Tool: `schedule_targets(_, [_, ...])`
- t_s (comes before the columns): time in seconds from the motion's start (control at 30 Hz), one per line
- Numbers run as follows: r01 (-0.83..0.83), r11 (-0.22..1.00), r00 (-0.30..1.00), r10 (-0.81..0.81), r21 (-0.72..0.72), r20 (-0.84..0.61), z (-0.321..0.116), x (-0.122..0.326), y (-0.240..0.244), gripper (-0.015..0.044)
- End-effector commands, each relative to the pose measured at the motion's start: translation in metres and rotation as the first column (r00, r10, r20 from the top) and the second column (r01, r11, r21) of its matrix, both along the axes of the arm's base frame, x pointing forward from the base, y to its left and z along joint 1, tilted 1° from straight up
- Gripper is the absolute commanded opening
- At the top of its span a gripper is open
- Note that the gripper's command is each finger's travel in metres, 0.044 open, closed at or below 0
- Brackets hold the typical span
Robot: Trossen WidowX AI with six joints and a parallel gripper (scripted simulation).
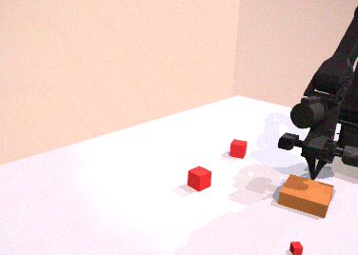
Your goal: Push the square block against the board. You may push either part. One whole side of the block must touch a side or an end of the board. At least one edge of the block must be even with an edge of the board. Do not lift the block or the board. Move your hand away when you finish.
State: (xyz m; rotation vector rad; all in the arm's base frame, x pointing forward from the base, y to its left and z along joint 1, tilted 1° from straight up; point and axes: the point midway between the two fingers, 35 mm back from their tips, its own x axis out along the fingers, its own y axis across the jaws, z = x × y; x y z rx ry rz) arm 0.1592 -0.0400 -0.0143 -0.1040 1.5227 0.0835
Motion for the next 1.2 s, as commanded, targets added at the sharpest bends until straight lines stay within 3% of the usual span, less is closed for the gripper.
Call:
schedule_targets(0.0, [-0.004,1.0,1.0,0.005,0.005,-0.011,-0.003,-0.01,0.001,0.0])
schedule_targets(0.17, [0.0,1.0,1.0,0.0,0.001,-0.002,0.001,-0.005,0.0,0.0])
schedule_targets(0.33, [-0.004,1.0,1.0,0.004,0.005,-0.01,0.051,-0.007,0.0,0.0])
schedule_targets(0.57, [0.001,1.0,1.0,-0.001,0.005,-0.01,0.053,-0.007,0.0,0.0])
schedule_targets(0.87, [0.283,0.959,0.959,-0.283,0.01,-0.003,0.058,0.014,-0.011,0.0])
schedule_targets(1.17, [0.558,0.829,0.83,-0.558,0.024,-0.005,0.062,0.037,-0.022,0.0])
